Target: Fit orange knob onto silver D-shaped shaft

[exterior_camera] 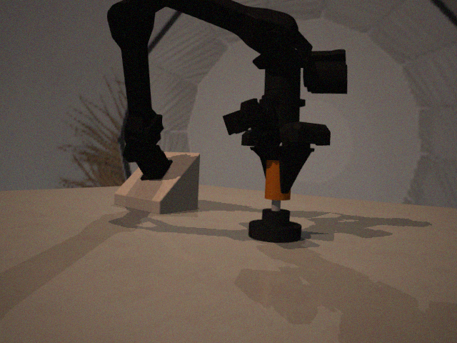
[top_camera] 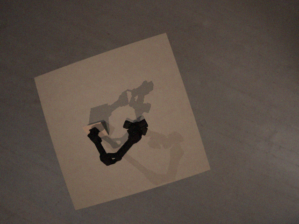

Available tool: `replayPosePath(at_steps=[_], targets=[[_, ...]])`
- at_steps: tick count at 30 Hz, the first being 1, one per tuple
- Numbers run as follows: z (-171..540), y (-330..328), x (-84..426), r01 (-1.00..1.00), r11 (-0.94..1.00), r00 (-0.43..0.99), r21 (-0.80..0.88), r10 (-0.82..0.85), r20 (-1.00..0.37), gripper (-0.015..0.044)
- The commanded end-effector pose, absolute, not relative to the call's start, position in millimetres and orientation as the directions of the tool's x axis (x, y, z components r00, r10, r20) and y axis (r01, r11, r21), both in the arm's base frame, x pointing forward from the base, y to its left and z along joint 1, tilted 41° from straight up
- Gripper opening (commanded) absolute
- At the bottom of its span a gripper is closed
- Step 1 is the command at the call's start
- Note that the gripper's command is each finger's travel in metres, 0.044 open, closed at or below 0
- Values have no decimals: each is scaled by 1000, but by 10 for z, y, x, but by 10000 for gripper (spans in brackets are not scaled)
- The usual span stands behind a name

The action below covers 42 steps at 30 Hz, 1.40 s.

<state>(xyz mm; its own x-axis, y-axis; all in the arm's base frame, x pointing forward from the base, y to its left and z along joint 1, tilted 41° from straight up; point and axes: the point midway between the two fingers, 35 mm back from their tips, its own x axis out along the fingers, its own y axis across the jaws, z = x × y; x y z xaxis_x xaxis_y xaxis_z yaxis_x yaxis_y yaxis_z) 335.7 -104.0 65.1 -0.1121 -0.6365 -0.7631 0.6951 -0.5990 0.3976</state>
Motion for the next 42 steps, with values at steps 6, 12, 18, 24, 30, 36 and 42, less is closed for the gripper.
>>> replayPosePath(at_steps=[6, 12, 18, 24, 30, 36, 42], targets=[[644, -1051, 3352, 689, -602, -111, 404, -638, -762, 0], [641, -1056, 3353, 689, -602, -111, 404, -638, -762, 0], [688, -1034, 3369, 689, -602, -111, 404, -638, -762, 0], [681, -1038, 3374, 560, -674, -111, 483, -638, -762, 0], [652, -1048, 3365, 525, -688, -111, 500, -638, -762, 0], [646, -1039, 3349, 525, -688, -111, 500, -638, -762, 0], [642, -1052, 3350, 525, -688, -111, 500, -638, -762, 0]])
